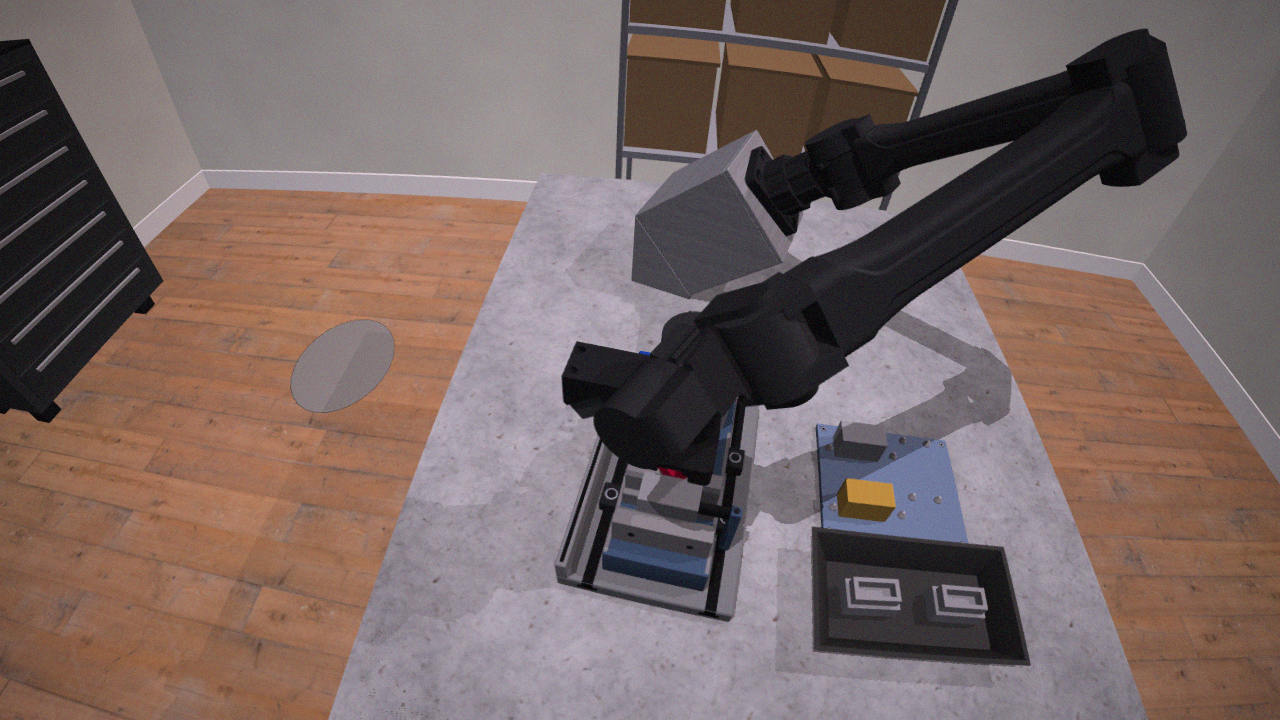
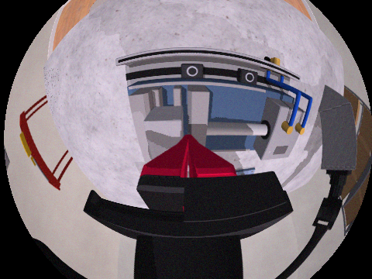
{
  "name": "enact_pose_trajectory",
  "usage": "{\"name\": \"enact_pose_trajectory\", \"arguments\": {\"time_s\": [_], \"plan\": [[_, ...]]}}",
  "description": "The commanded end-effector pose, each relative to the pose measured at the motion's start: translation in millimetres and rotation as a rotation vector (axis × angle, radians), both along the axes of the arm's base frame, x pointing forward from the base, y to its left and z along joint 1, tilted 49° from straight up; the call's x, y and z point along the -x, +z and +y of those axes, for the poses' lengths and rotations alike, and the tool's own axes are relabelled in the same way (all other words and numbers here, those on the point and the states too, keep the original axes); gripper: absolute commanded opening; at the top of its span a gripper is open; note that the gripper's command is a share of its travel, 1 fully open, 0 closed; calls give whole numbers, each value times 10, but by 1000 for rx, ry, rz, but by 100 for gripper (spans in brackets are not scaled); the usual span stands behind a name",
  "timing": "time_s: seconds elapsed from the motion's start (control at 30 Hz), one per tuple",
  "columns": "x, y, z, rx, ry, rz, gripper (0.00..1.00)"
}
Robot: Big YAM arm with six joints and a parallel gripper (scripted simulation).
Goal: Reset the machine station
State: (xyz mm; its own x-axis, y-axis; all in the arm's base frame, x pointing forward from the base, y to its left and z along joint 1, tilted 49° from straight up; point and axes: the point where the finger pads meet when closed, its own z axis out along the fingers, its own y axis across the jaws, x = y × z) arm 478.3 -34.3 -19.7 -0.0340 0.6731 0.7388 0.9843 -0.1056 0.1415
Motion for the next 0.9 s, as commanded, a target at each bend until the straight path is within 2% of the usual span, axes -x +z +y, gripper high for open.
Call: {"name": "enact_pose_trajectory", "arguments": {"time_s": [0.0, 0.87], "plan": [[-148, 37, 64, 0, 16, -9, 0], [-232, 38, 53, 3, 14, -15, 0]]}}
